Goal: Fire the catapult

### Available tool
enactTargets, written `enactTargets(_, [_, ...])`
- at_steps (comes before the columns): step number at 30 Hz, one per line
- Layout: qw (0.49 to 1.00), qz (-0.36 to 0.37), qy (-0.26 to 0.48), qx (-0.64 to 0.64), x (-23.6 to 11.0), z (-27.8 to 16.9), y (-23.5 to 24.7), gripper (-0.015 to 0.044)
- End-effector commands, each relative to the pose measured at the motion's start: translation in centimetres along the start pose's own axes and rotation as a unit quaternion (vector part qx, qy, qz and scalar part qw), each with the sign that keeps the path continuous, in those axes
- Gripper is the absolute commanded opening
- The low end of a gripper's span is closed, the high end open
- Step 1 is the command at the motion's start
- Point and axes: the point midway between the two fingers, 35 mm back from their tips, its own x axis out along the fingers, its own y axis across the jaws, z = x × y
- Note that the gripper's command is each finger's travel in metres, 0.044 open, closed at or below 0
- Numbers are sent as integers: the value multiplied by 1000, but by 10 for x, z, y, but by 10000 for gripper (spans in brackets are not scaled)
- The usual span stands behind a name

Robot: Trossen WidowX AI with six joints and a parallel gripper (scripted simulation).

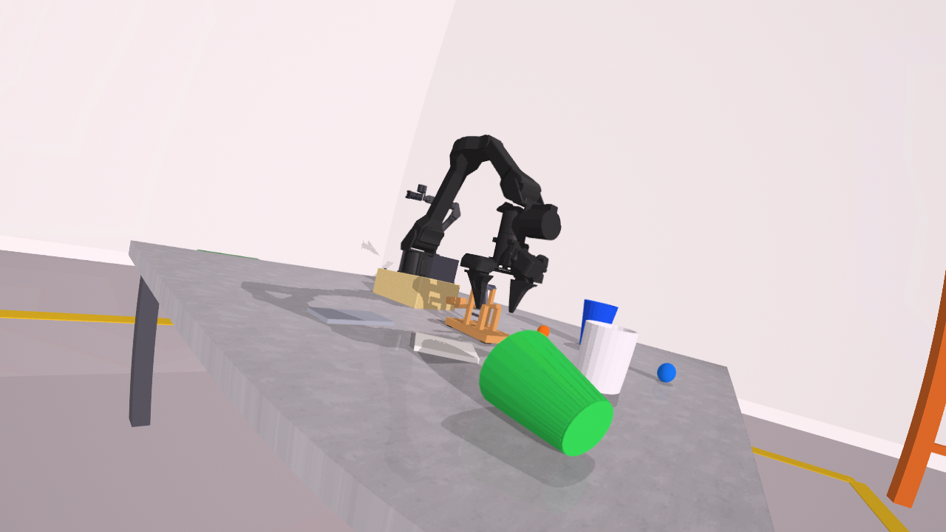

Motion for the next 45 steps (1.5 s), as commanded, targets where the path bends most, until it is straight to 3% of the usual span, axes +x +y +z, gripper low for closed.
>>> enactTargets(1, [1000,-1,8,2,11,-3,0,440])
enactTargets(22, [1000,-1,8,2,31,-5,0,440])
enactTargets(33, [1000,0,4,0,28,-3,0,151])
enactTargets(40, [1000,0,4,0,25,-3,0,85])
enactTargets(43, [1000,0,4,0,-10,-2,0,6])
enactTargets(45, [1000,-1,4,0,-22,-2,0,0])
